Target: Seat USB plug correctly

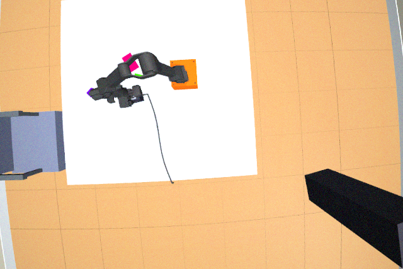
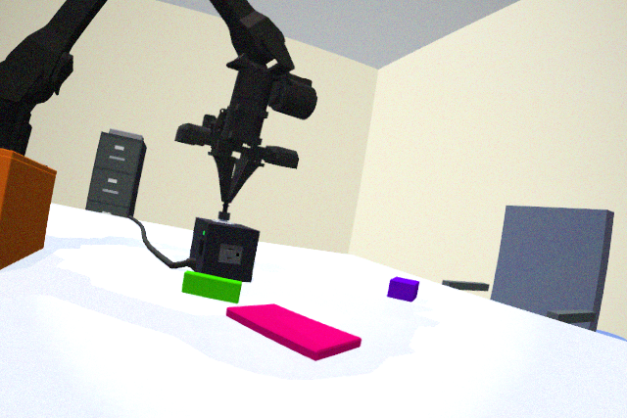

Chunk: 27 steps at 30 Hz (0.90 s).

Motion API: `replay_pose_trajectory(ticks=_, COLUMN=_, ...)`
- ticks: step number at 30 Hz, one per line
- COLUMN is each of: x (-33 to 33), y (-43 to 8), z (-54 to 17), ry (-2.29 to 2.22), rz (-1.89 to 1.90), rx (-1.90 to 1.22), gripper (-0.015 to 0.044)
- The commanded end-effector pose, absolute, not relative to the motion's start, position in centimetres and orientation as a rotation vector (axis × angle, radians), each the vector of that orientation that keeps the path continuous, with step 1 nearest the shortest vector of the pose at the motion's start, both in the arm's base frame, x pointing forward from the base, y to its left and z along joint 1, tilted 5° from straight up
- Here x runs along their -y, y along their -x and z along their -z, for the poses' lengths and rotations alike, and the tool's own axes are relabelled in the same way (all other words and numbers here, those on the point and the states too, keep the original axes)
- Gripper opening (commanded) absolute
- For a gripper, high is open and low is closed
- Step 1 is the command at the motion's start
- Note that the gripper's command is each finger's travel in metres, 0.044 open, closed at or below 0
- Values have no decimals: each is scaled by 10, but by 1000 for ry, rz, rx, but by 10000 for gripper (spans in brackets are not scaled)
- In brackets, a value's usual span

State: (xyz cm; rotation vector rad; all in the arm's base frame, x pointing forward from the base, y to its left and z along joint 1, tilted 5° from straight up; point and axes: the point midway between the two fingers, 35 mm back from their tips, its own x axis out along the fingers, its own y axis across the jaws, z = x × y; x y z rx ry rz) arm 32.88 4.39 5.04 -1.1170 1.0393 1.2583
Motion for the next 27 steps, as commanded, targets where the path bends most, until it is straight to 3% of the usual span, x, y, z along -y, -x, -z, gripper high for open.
replay_pose_trajectory(ticks=1, x=-44, y=-329, z=-48, ry=1115, rz=-1261, rx=-1039, gripper=0)
replay_pose_trajectory(ticks=27, x=-45, y=-329, z=-46, ry=1115, rz=-1261, rx=-1039, gripper=0)
